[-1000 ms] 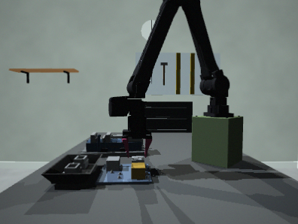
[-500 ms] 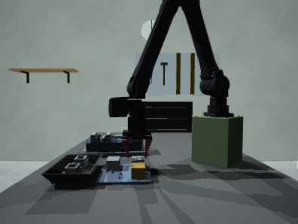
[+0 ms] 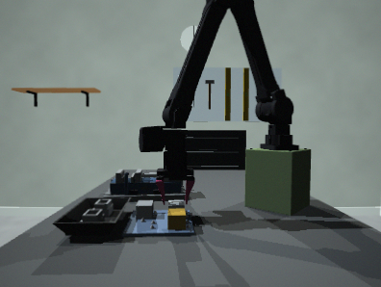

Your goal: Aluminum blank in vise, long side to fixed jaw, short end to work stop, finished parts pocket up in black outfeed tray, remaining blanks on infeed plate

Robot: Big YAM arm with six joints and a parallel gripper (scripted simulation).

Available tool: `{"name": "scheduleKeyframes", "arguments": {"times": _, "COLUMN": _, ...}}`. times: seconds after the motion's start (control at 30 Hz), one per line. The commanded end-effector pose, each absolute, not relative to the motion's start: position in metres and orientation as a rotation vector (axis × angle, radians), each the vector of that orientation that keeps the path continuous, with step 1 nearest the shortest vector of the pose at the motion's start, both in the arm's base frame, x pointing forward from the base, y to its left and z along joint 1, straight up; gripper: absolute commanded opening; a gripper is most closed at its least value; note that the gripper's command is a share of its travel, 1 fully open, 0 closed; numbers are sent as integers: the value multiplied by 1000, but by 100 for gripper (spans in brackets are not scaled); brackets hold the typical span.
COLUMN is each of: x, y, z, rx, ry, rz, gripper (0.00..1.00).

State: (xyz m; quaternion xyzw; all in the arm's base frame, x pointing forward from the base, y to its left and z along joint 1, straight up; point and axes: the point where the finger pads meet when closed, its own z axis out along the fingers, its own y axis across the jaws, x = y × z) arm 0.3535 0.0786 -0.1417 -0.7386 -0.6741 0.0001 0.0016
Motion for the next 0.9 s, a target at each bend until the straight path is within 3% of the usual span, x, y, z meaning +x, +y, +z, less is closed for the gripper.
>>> {"name": "scheduleKeyframes", "arguments": {"times": 0.0, "x": 357, "y": 82, "z": -146, "rx": -2325, "ry": -2117, "rz": -4, "gripper": 64}}
{"name": "scheduleKeyframes", "arguments": {"times": 0.87, "x": 361, "y": 83, "z": -150, "rx": -2327, "ry": -2118, "rz": -10, "gripper": 64}}
